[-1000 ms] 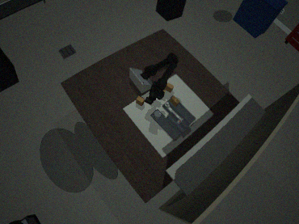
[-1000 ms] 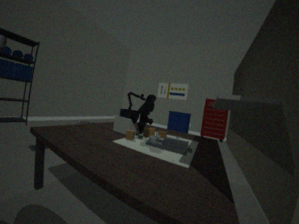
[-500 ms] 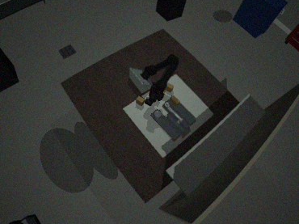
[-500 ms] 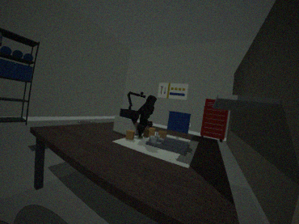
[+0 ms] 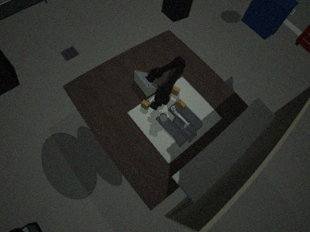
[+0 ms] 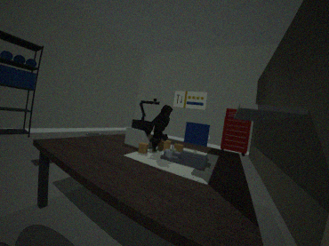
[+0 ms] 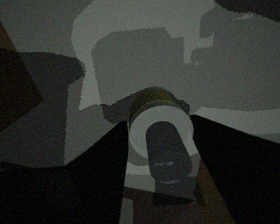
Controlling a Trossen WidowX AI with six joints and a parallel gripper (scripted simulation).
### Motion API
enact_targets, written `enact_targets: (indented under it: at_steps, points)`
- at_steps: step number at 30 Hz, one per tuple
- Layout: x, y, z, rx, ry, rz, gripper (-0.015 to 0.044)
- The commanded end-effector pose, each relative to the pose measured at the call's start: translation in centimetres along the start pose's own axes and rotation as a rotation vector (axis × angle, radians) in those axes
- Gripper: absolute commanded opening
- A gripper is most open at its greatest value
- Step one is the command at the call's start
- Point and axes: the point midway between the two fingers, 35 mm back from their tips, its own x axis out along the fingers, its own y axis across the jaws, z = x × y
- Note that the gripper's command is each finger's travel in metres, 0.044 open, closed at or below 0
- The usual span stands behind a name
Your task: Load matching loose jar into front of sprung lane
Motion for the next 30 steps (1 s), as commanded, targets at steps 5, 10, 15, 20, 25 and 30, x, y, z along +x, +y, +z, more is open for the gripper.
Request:
enact_targets:
  at_steps: [5, 10, 15, 20, 25, 30]
  points:
    - [0.0, 0.0, 0.0, 0.005, -0.003, 0.001, 0.0111]
    - [-2.0, -0.3, 0.1, 0.006, -0.002, -0.003, 0.0000]
    - [-5.1, -0.5, 0.1, 0.007, 0.000, -0.005, 0.0000]
    - [-8.2, -0.3, -0.2, 0.007, 0.000, -0.004, 0.0000]
    - [-10.4, 0.1, -0.5, 0.006, 0.000, -0.001, 0.0000]
    - [-10.2, 0.2, 0.2, 0.030, 0.001, -0.005, 0.0000]
